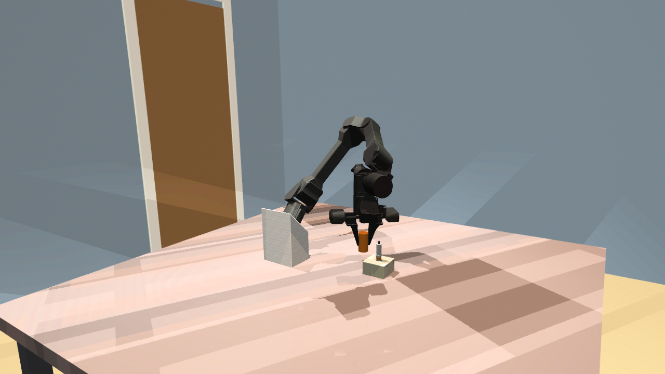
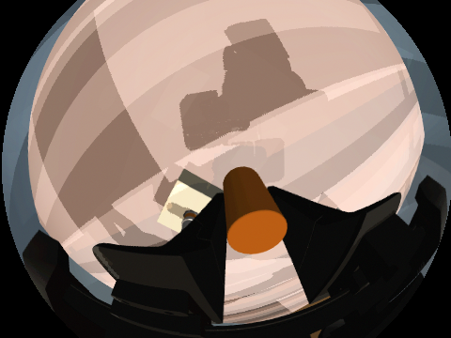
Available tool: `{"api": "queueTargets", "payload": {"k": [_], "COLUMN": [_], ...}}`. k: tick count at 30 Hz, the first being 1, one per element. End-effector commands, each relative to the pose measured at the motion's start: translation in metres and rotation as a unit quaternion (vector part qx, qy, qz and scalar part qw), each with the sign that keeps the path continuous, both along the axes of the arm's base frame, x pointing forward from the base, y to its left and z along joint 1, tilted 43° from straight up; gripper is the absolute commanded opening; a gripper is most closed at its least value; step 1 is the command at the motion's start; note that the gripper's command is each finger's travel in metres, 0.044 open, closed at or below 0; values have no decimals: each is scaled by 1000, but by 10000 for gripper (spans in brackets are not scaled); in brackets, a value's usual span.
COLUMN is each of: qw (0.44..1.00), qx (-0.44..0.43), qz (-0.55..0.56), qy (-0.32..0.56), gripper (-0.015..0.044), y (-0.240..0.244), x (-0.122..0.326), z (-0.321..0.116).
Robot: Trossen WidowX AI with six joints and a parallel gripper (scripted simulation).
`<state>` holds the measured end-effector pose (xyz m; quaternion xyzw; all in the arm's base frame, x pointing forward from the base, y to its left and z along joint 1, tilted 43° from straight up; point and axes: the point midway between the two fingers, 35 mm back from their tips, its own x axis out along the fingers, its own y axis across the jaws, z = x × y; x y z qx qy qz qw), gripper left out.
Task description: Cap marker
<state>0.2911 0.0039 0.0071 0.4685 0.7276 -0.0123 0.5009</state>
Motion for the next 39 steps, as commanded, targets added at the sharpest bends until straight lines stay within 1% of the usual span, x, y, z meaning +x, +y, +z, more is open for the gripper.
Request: {"api": "queueTargets", "payload": {"k": [1,17,39], "qw": [1000,1000,1000], "qx": [2,8,7], "qz": [-2,0,0], "qy": [0,1,0], "gripper": [0,0,0], "y": [11,46,61], "x": [2,-3,-4], "z": [19,74,59]}}
